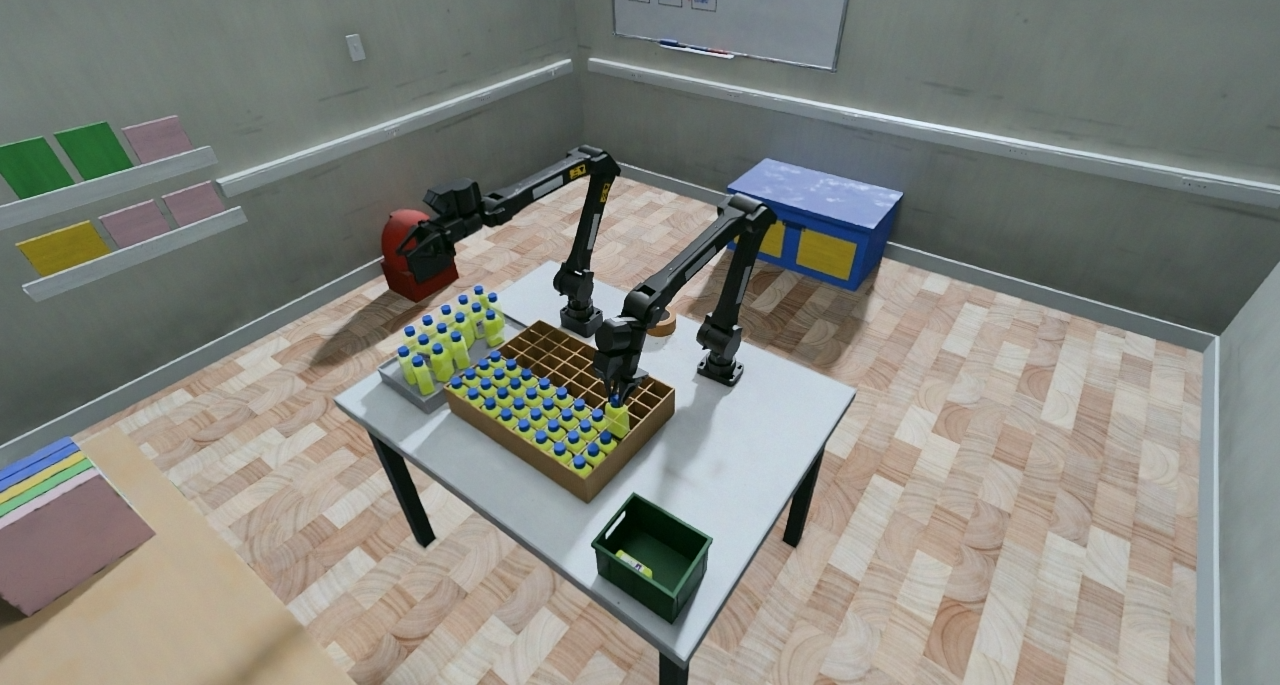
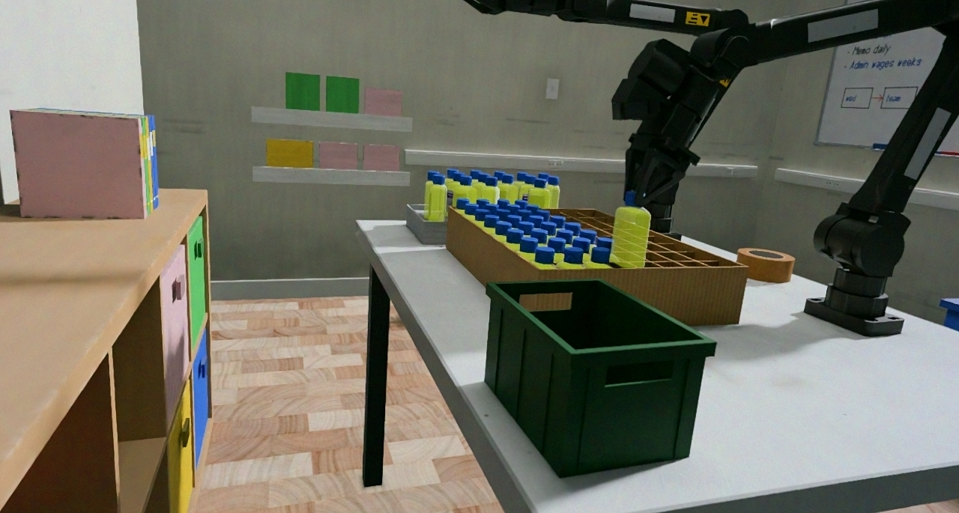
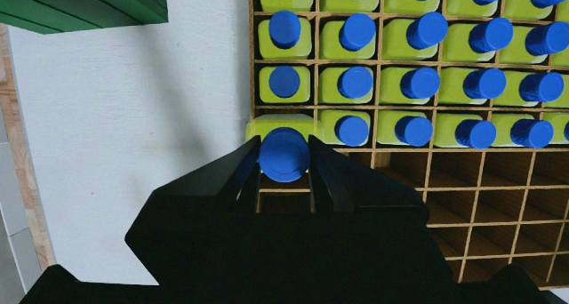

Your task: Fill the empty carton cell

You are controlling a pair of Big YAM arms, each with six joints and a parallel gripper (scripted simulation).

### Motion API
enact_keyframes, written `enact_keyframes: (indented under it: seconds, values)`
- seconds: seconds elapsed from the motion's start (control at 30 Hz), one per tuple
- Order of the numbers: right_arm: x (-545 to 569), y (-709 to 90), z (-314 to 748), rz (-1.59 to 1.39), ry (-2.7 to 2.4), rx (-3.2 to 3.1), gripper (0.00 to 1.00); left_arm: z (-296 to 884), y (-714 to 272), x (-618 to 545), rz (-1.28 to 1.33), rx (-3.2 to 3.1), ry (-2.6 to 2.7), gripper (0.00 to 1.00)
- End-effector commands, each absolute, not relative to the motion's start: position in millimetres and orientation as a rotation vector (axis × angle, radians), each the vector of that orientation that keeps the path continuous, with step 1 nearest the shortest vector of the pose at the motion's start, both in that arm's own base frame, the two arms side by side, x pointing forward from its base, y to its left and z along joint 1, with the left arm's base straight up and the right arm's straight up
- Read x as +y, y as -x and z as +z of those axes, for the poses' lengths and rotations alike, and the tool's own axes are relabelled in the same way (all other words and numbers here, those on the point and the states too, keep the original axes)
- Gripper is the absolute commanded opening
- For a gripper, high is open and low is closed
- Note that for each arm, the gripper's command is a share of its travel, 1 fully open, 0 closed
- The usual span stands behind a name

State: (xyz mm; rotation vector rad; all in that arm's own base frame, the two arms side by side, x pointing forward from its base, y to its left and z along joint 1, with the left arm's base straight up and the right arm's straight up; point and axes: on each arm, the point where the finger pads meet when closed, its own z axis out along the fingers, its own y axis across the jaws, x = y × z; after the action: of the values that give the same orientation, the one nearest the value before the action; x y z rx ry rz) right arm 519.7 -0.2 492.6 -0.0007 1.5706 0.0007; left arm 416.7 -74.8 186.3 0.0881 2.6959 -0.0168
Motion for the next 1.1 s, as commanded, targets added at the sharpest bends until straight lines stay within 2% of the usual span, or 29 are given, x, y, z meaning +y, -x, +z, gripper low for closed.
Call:
enact_keyframes:
  seconds: [0.0,1.07]
  values:
    - [-7,-512,502,0.0,-0.021,1.546,0.42,185,-426,-78,-0.023,2.674,-0.084,0.29]
    - [-7,-512,502,0.0,-0.021,1.546,0.42,144,-425,-74,-0.021,2.682,-0.073,0.29]
